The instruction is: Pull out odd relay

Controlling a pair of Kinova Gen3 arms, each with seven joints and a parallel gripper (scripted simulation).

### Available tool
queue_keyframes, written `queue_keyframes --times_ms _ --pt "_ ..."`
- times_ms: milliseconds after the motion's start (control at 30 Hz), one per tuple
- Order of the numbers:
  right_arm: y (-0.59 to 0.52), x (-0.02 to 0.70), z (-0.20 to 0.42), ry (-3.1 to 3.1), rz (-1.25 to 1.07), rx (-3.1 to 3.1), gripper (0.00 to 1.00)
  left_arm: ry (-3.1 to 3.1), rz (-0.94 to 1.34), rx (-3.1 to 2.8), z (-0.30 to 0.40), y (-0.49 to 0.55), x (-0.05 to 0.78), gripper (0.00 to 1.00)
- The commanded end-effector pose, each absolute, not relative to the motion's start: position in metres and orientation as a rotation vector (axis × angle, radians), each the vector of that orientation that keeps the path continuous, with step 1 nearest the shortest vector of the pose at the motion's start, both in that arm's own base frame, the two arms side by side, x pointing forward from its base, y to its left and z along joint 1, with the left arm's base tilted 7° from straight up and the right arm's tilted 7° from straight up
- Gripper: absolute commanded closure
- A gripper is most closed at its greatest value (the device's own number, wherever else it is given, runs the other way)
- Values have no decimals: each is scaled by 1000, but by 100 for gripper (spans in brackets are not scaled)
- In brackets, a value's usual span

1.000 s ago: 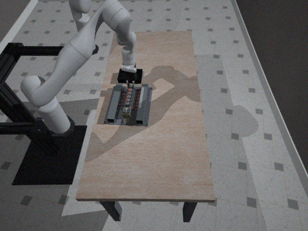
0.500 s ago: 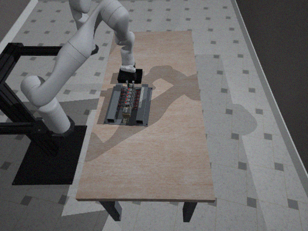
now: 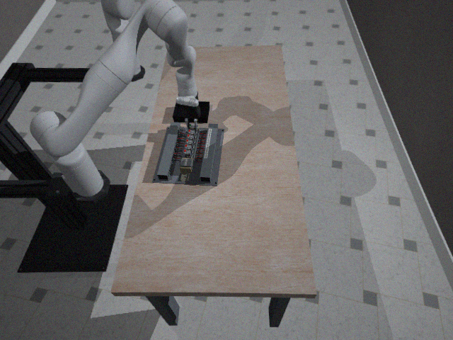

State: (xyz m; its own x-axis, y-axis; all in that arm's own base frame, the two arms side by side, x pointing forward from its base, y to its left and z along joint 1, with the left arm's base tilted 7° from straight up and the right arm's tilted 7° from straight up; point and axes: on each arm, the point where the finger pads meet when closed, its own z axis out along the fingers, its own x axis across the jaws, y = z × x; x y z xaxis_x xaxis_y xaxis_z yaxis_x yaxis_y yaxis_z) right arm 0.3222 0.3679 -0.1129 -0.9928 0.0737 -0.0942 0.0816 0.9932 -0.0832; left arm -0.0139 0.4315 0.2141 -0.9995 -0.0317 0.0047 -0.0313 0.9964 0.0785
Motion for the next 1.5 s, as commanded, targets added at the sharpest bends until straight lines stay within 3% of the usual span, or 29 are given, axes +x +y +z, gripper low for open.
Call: queue_keyframes --times_ms 0,1467 --pt "369 322 -112 3037 -130 118 100 -3133 -126 50 215 432 -14 0" --pt "369 321 -111 3049 -129 119 100 -3133 -126 50 215 432 -14 0"
